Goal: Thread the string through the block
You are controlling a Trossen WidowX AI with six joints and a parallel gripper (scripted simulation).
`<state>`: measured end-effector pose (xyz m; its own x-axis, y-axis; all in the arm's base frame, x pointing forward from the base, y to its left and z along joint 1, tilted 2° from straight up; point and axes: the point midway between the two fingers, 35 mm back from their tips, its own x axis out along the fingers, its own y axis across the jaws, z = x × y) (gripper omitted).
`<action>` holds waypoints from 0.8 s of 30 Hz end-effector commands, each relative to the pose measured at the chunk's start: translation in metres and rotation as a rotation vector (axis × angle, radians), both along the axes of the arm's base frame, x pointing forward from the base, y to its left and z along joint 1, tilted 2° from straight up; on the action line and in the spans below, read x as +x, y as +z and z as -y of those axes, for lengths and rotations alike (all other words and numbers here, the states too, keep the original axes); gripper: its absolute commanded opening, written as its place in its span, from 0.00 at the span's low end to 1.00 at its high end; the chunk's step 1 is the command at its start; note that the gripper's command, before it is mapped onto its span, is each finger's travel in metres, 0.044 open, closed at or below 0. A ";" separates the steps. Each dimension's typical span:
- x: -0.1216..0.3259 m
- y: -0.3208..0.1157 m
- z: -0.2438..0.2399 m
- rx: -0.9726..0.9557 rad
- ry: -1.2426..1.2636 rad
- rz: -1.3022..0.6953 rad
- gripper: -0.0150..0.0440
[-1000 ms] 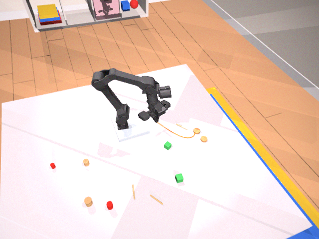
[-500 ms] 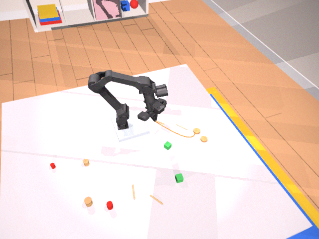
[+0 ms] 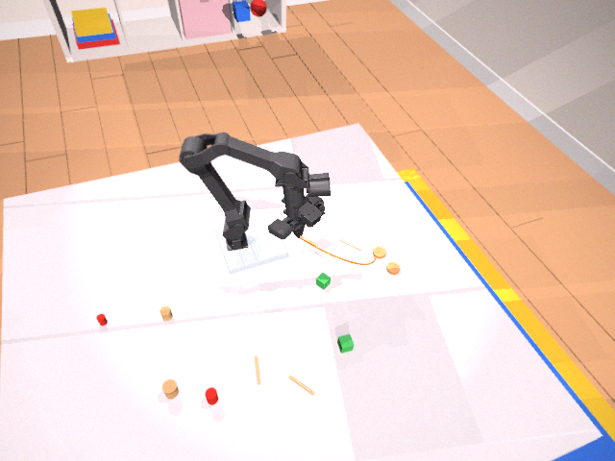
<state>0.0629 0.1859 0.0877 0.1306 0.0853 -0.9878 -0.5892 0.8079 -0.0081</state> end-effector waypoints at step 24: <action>0.011 -0.024 -0.002 -0.095 0.003 -0.154 0.25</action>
